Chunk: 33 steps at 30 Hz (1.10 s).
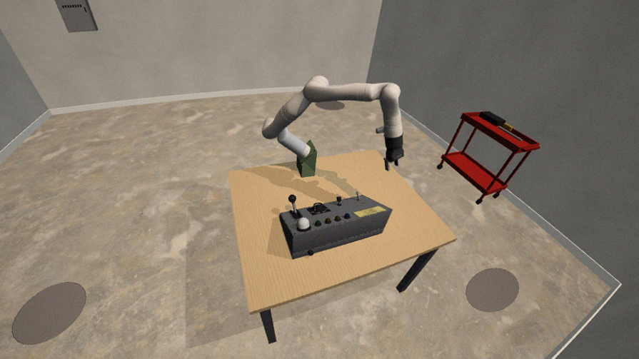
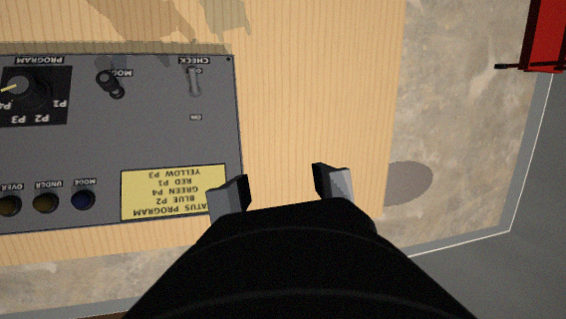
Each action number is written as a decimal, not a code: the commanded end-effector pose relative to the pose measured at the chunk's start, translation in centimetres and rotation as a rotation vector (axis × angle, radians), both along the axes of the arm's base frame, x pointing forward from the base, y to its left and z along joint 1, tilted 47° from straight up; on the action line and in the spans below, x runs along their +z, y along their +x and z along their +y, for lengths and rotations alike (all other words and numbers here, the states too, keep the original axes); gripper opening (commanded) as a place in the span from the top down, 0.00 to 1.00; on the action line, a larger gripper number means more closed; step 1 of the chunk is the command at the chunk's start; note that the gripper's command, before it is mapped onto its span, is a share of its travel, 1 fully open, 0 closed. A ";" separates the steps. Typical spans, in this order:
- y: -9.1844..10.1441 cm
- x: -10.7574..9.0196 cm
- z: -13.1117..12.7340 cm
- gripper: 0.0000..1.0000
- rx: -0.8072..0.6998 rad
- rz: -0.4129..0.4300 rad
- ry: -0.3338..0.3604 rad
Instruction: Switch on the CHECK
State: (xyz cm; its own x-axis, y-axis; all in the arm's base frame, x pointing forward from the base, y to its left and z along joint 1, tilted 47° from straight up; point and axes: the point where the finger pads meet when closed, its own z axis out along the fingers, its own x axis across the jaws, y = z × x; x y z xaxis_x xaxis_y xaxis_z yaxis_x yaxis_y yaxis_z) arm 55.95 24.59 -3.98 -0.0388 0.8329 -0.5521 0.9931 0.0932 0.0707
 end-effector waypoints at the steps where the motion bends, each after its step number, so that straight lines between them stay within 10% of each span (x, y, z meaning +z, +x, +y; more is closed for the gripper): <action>1: 0.0 0.1 0.1 0.00 0.002 -0.002 0.002; 33: -0.1 0.1 0.0 0.00 -0.022 -0.023 0.007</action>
State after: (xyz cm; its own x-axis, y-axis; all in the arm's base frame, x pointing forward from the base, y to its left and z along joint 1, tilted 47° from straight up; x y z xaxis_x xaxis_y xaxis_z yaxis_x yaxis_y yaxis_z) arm 55.88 24.43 -4.12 -0.0092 0.8363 -0.5482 0.9934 0.0705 0.0908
